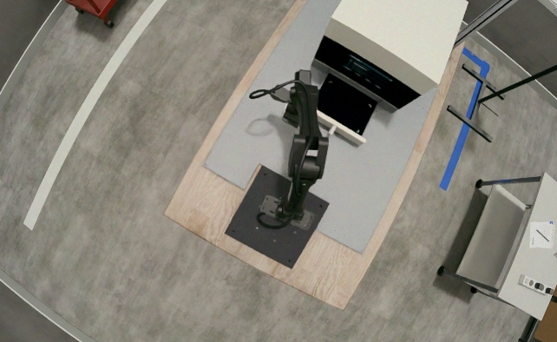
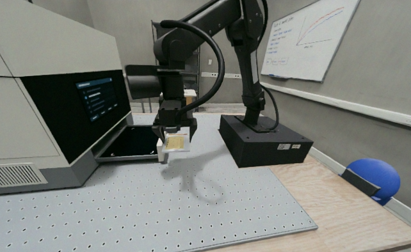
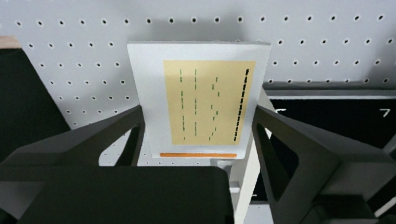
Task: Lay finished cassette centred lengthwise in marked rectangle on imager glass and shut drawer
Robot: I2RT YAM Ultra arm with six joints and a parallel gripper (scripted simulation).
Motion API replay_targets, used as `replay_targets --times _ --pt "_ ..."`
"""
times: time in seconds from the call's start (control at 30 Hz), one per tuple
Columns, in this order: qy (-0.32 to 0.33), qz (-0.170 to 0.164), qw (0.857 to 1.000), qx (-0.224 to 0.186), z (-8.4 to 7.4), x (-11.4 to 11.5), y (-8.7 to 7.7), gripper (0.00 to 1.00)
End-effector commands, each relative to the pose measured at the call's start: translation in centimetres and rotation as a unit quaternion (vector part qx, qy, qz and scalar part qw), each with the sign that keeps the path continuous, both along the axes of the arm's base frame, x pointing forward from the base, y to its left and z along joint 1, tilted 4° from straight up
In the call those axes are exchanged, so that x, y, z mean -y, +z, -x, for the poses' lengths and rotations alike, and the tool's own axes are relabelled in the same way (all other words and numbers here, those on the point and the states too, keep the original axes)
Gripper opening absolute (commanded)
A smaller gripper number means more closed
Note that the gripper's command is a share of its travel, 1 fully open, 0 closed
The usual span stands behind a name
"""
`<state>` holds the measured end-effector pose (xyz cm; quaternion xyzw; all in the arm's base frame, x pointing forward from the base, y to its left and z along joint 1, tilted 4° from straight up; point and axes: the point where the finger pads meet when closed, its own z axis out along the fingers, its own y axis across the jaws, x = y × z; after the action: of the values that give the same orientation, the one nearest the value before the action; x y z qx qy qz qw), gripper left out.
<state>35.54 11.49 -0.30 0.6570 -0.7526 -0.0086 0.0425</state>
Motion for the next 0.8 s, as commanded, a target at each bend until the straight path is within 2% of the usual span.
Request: replay_targets --times 0.0,0.17,0.3,0.37,0.5,0.77 --pt "0.008 -0.008 1.0 0.026 -1.3 1.7 1.2 0.0" --pt "0.009 -0.008 1.0 0.029 -2.1 4.1 1.4 0.0" --pt "0.009 -0.01 0.999 0.042 -3.4 5.9 2.0 0.0" --pt "0.009 -0.01 0.999 0.042 -3.4 5.9 2.0 0.0" --pt "0.008 -0.01 1.0 0.016 -3.1 7.9 0.8 0.0" --pt "0.009 -0.003 1.0 0.013 -3.8 12.1 0.8 0.0"
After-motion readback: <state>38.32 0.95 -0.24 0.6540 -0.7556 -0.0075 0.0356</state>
